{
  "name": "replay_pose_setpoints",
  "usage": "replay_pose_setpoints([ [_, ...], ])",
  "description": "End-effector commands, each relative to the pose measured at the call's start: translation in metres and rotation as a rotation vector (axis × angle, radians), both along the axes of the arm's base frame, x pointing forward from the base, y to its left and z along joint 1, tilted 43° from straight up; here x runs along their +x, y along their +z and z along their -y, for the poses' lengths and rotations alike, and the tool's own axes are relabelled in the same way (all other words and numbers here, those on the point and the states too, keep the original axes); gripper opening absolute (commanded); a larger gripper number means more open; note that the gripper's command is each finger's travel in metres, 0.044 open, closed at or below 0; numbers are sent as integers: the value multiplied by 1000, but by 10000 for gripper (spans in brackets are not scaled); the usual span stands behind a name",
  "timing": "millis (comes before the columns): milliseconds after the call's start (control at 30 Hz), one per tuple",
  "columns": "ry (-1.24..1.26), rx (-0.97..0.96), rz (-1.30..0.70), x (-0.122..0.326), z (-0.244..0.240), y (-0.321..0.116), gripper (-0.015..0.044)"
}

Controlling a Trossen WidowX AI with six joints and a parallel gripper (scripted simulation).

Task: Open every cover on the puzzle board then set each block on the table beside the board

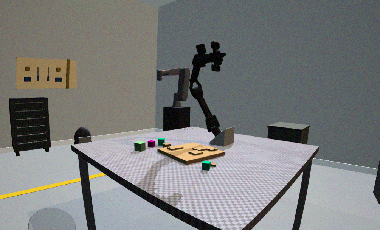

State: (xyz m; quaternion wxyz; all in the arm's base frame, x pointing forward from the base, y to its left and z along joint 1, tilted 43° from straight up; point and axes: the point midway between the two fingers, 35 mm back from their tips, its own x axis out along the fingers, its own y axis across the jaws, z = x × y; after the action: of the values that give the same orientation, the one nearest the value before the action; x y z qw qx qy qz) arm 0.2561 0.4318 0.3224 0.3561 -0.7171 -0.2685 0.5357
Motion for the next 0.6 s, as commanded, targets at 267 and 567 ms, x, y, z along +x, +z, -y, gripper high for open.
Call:
replay_pose_setpoints([
  [267,-250,-57,-197,34,22,-46,0],
  [567,-500,-84,-367,57,44,-83,0],
])
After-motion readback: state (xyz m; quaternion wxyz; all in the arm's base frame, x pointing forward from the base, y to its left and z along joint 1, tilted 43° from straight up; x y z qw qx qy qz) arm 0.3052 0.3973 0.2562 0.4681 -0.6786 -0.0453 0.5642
